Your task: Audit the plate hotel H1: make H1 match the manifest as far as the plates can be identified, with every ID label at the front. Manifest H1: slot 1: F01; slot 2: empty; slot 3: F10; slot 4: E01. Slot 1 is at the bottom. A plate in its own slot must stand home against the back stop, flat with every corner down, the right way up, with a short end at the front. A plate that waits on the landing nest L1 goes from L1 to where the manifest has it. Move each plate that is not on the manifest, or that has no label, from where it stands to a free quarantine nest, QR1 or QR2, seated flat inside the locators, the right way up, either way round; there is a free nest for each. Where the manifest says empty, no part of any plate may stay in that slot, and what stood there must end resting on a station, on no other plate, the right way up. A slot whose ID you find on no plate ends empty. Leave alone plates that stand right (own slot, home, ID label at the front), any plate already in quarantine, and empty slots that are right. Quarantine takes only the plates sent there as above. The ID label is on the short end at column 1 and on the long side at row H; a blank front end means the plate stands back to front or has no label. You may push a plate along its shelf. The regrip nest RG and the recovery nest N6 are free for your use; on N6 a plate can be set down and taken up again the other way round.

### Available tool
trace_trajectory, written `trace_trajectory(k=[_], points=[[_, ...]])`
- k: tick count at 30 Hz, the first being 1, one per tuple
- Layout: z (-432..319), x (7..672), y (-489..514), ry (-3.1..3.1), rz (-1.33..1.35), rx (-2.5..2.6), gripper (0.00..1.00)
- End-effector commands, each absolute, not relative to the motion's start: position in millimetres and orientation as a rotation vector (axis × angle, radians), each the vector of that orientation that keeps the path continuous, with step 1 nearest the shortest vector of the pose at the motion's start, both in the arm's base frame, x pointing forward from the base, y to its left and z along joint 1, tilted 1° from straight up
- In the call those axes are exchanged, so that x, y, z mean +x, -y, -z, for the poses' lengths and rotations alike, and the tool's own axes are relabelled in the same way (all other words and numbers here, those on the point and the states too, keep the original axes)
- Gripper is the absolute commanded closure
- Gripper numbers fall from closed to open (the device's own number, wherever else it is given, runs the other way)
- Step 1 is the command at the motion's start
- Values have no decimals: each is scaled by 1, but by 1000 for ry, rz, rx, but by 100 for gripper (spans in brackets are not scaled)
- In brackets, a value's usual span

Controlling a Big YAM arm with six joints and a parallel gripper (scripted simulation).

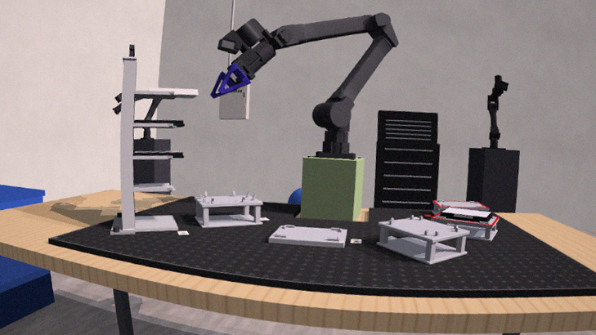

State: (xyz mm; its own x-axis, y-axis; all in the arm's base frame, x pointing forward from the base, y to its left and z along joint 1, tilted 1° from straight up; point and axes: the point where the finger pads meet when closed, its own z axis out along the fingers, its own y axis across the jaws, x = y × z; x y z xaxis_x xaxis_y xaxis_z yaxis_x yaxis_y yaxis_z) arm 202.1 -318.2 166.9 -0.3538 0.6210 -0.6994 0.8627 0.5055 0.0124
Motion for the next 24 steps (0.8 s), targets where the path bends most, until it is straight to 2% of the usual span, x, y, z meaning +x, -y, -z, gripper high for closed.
trace_trajectory(k=[1, 10, 11, 24], points=[[-174, 201, 312, -2078, 479, 1208, 0], [-174, 195, 302, -2079, 478, 1208, 0], [-177, 199, 306, -2052, 492, 1193, 100], [-187, 200, 313, -2051, 500, 1187, 100]])
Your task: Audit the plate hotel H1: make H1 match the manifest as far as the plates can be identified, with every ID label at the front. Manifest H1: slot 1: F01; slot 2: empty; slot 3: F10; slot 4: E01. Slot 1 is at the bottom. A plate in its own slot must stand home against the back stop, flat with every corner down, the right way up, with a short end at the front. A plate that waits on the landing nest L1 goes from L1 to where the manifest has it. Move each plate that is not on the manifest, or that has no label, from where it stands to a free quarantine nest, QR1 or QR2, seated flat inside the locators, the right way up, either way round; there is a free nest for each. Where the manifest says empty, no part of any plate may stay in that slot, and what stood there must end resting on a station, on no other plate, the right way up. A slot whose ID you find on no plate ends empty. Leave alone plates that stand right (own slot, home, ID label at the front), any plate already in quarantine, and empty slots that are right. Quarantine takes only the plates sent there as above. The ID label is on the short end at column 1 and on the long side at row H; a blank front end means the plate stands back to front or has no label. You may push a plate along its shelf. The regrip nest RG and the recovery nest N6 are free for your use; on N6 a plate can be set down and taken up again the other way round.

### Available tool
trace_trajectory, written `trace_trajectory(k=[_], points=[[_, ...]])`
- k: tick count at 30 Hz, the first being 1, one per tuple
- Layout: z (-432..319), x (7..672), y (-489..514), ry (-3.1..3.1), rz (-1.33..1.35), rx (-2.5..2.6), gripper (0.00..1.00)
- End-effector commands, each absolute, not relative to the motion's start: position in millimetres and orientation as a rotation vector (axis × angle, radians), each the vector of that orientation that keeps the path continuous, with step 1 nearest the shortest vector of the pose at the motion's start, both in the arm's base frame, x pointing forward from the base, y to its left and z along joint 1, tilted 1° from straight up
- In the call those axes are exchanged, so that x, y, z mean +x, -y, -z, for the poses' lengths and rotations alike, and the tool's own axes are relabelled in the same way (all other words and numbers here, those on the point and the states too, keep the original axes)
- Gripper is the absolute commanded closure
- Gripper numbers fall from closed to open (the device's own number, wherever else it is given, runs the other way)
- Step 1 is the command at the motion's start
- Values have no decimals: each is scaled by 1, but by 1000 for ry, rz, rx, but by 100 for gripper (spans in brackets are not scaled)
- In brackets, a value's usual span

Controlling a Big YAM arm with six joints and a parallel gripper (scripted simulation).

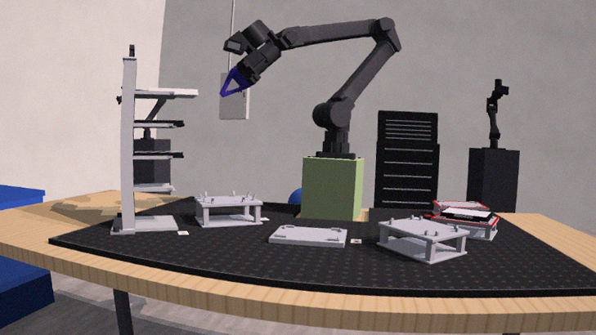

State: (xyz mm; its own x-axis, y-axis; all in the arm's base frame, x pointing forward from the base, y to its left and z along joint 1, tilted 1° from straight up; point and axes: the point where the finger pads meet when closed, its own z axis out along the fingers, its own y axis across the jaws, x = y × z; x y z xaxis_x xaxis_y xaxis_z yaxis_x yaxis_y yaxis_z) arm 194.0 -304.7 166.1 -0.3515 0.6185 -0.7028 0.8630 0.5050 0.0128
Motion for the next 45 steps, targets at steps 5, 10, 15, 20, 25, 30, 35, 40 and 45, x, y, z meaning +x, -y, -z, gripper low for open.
trace_trajectory(k=[5, 10, 15, 20, 25, 30, 35, 40, 45], points=[[-187, 200, 313, -2051, 500, 1187, 100], [-187, 200, 313, -2051, 500, 1187, 100], [-187, 200, 313, -2051, 500, 1187, 100], [-168, 200, 309, -2071, 481, 1206, 100], [-190, 207, 322, -2036, 501, 1187, 100], [-203, 211, 330, -2016, 512, 1176, 100], [-202, 212, 333, -2016, 513, 1177, 100], [-202, 213, 337, -2016, 515, 1178, 100], [-202, 214, 340, -2016, 516, 1178, 100]])
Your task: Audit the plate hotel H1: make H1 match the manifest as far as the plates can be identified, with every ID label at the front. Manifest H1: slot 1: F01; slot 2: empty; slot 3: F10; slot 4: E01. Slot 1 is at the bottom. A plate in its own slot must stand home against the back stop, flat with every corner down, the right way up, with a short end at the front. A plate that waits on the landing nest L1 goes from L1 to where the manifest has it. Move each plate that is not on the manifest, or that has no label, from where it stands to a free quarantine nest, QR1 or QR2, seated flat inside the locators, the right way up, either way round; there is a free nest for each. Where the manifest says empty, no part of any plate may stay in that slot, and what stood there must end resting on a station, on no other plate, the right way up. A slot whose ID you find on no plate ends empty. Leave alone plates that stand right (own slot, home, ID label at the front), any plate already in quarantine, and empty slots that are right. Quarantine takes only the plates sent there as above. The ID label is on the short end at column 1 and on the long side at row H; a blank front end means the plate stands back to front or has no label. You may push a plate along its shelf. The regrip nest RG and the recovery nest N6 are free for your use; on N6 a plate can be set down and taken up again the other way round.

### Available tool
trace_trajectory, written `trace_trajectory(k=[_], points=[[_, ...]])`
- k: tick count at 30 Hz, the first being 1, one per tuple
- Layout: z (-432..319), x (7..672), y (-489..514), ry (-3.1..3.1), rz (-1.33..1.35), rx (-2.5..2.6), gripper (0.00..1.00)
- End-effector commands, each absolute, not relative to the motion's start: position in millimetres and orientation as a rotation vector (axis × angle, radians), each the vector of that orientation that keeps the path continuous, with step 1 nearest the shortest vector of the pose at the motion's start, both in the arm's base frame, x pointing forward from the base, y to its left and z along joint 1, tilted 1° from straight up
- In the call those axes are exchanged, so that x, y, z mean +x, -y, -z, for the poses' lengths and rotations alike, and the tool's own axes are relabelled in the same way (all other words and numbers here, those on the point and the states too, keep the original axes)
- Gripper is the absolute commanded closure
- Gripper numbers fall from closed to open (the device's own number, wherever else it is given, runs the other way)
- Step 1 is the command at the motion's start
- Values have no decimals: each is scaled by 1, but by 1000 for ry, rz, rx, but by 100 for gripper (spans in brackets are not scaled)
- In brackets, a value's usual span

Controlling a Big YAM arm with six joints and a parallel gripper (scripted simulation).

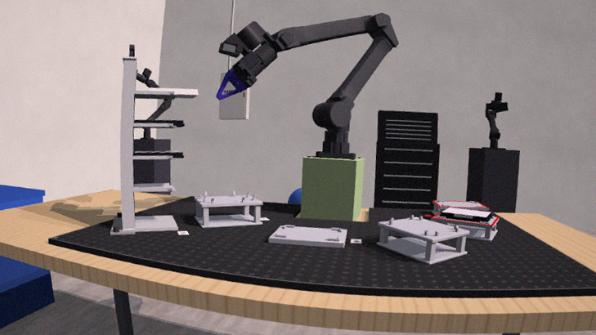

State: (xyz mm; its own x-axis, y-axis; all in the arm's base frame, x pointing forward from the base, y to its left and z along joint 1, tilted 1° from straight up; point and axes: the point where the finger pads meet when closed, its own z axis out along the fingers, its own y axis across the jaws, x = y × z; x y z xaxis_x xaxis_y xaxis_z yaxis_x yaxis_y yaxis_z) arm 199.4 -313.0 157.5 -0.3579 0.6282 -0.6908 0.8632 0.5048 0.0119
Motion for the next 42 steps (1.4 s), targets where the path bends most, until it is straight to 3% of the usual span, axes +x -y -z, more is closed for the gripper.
trace_trajectory(k=[1, 42], points=[[-202, 214, 341, -2016, 517, 1179, 100], [-201, 225, 362, -2023, 523, 1171, 100]])
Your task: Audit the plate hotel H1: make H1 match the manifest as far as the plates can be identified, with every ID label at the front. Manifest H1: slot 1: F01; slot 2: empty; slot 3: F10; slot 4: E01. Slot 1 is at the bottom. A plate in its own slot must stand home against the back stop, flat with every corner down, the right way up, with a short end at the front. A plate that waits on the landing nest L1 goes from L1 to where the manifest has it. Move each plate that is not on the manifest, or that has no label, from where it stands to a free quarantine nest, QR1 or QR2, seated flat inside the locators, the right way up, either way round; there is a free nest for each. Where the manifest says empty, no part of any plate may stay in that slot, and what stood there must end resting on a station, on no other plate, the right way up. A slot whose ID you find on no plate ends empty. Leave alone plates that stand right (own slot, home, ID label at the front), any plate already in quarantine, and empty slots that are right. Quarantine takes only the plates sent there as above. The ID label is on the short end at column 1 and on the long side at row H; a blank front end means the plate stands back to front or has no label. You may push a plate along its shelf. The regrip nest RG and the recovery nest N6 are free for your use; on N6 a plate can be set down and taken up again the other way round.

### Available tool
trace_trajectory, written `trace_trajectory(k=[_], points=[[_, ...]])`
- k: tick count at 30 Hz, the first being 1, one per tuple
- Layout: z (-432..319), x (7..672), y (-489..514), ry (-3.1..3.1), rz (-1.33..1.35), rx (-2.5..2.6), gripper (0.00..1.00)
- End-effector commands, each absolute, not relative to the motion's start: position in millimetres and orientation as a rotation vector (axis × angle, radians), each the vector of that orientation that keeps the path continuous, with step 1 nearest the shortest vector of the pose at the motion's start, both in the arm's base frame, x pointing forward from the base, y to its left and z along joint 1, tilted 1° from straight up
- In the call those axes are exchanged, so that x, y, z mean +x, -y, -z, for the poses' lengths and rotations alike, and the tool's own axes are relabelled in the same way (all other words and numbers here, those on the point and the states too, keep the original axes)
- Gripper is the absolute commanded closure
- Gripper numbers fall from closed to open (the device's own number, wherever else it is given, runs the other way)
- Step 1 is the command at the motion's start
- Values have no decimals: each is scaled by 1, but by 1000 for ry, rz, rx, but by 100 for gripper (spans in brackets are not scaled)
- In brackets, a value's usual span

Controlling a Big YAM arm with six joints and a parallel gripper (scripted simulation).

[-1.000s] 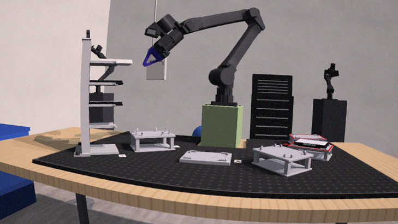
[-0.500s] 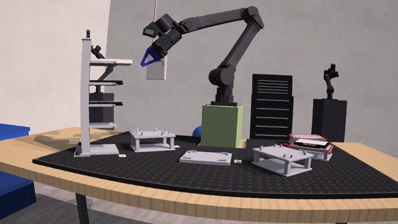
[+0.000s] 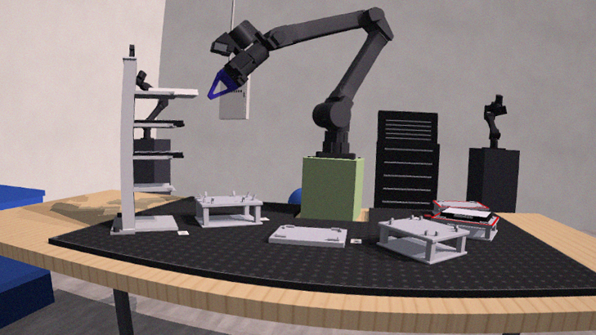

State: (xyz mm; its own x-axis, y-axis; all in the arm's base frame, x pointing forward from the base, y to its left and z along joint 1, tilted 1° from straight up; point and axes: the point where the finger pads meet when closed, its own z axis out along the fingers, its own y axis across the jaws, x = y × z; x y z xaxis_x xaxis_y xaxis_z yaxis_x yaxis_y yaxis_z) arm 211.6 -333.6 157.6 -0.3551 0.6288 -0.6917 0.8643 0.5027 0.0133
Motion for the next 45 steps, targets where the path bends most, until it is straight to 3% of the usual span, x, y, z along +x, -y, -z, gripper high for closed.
trace_trajectory(k=[1, 45], points=[[-201, 226, 363, -2024, 522, 1170, 100], [-200, 239, 386, -2025, 523, 1169, 100]])
